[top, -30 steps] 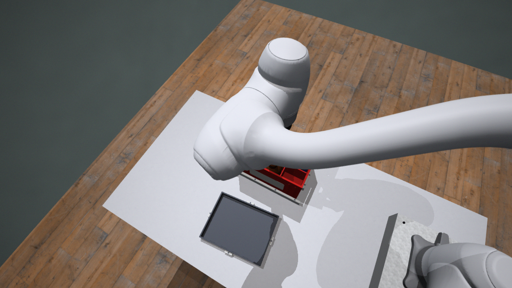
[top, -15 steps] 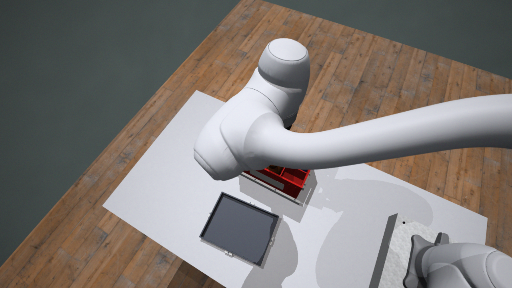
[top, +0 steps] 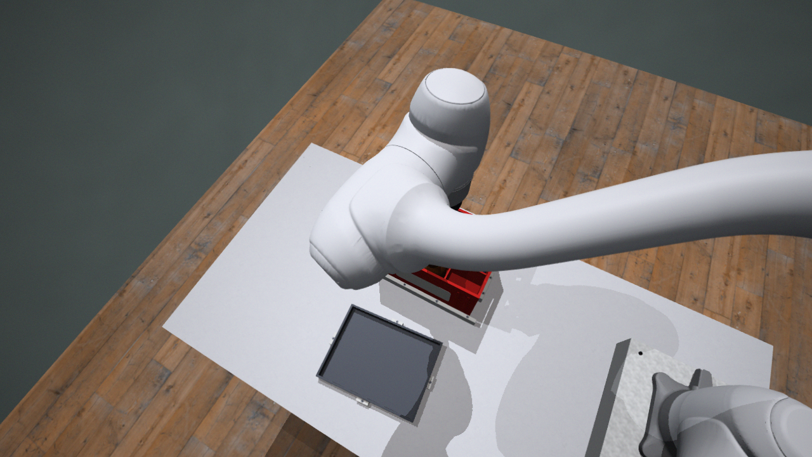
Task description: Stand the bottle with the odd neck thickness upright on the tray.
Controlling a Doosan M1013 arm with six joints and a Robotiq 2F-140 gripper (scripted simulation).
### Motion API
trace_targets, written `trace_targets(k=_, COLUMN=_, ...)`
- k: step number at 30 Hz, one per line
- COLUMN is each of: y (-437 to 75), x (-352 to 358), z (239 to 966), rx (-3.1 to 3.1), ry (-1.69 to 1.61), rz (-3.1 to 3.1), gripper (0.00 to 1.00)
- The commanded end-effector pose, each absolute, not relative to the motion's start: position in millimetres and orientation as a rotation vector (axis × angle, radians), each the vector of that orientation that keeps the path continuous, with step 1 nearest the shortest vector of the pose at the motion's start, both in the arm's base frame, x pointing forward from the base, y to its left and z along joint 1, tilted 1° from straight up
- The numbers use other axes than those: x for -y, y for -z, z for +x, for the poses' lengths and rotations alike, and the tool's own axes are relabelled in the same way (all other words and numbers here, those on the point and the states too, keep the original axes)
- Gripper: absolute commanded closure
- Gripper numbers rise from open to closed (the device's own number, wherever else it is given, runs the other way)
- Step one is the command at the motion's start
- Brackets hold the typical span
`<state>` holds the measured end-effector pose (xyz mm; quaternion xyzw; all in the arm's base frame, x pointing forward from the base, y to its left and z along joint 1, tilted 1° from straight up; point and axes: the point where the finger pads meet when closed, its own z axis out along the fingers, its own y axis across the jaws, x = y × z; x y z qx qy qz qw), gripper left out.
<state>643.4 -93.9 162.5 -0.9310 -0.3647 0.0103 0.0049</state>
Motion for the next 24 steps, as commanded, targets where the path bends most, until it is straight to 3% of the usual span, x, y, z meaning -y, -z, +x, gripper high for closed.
trace_targets(k=1, y=-159, x=94, z=643, rx=1.142, ry=-0.032, rz=-2.916, gripper=0.62)
trace_targets(k=24, y=-136, x=94, z=643, rx=1.142, ry=-0.032, rz=-2.916, gripper=0.62)
